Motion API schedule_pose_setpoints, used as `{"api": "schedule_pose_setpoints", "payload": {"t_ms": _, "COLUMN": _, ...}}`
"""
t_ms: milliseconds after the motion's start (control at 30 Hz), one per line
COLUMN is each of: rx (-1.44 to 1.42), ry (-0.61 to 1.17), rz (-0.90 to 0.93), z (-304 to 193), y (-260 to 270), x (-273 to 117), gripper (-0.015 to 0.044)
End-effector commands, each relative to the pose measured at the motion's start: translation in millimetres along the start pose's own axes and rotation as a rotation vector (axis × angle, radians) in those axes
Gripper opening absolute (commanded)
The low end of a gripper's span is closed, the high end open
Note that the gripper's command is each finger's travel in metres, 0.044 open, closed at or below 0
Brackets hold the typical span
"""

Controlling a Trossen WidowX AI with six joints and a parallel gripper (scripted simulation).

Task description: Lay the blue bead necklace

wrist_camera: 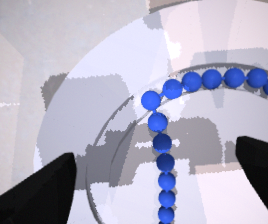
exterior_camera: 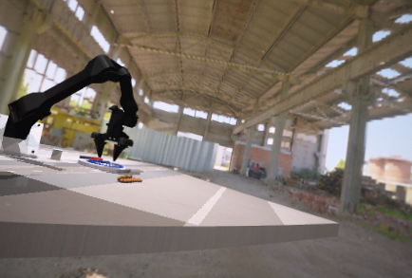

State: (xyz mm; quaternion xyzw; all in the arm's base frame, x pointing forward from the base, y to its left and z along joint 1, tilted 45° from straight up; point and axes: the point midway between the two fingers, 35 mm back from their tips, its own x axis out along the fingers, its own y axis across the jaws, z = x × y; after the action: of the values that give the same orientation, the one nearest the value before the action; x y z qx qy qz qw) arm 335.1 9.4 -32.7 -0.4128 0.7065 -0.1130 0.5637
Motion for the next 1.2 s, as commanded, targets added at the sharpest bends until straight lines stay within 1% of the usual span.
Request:
{"api": "schedule_pose_setpoints", "payload": {"t_ms": 0, "rx": -0.023, "ry": -0.008, "rz": 0.003, "z": -26.2, "y": -1.2, "x": -13.2, "gripper": 0.0230}}
{"api": "schedule_pose_setpoints", "payload": {"t_ms": 133, "rx": -0.055, "ry": -0.007, "rz": 0.003, "z": -57.2, "y": -0.3, "x": -20.8, "gripper": 0.0125}}
{"api": "schedule_pose_setpoints", "payload": {"t_ms": 167, "rx": -0.063, "ry": -0.007, "rz": 0.003, "z": -65.1, "y": 0.1, "x": -22.2, "gripper": 0.0120}}
{"api": "schedule_pose_setpoints", "payload": {"t_ms": 300, "rx": -0.082, "ry": -0.006, "rz": 0.003, "z": -84.4, "y": 1.5, "x": -24.8, "gripper": 0.0120}}
{"api": "schedule_pose_setpoints", "payload": {"t_ms": 433, "rx": -0.082, "ry": -0.006, "rz": 0.003, "z": -84.4, "y": 1.4, "x": -23.5, "gripper": 0.0120}}
{"api": "schedule_pose_setpoints", "payload": {"t_ms": 567, "rx": -0.082, "ry": -0.005, "rz": 0.002, "z": -84.4, "y": 1.4, "x": -9.9, "gripper": 0.0120}}
{"api": "schedule_pose_setpoints", "payload": {"t_ms": 600, "rx": -0.078, "ry": -0.005, "rz": 0.003, "z": -82.6, "y": 1.9, "x": -17.9, "gripper": 0.0120}}
{"api": "schedule_pose_setpoints", "payload": {"t_ms": 700, "rx": -0.078, "ry": -0.005, "rz": 0.003, "z": -82.5, "y": 1.9, "x": -16.4, "gripper": 0.0120}}
{"api": "schedule_pose_setpoints", "payload": {"t_ms": 1167, "rx": -0.081, "ry": -0.006, "rz": 0.002, "z": -83.4, "y": 1.4, "x": 5.2, "gripper": 0.0120}}
